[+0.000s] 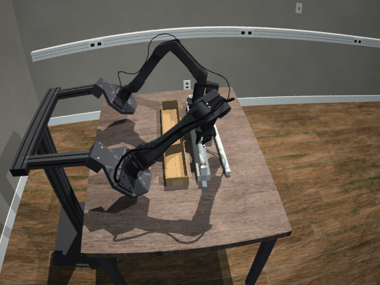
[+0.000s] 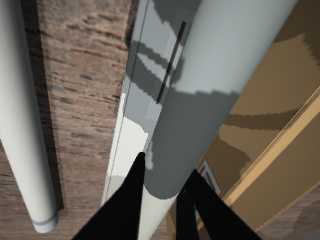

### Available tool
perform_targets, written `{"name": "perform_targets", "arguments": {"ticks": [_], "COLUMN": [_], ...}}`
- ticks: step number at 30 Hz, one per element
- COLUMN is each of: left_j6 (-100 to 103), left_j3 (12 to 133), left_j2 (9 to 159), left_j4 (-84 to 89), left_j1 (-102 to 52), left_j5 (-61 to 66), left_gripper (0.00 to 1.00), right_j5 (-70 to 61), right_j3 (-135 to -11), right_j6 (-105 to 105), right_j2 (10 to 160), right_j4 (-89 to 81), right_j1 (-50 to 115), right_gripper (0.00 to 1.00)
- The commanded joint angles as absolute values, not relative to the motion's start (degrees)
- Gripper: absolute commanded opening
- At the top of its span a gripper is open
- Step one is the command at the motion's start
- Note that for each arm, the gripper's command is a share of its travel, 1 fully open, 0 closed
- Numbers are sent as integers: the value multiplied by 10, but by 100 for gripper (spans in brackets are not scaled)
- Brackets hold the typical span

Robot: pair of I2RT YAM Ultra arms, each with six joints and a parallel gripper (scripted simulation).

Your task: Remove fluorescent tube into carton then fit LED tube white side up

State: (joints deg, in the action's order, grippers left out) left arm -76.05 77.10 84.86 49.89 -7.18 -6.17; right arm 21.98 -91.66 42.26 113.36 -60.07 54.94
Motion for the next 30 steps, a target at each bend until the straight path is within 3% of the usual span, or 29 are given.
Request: {"name": "perform_targets", "arguments": {"ticks": [1, 30], "left_j6": [-762, -769], "left_j3": [757, 618], "left_j2": [830, 745], "left_j4": [480, 333], "left_j1": [-80, -96], "left_j5": [-66, -103], "left_gripper": [11, 11], "right_j5": [230, 314], "right_j3": [-903, -784], "right_j6": [418, 424], "right_j2": [1117, 1063], "right_j4": [-586, -468], "right_j1": [565, 603], "right_gripper": [11, 11]}}
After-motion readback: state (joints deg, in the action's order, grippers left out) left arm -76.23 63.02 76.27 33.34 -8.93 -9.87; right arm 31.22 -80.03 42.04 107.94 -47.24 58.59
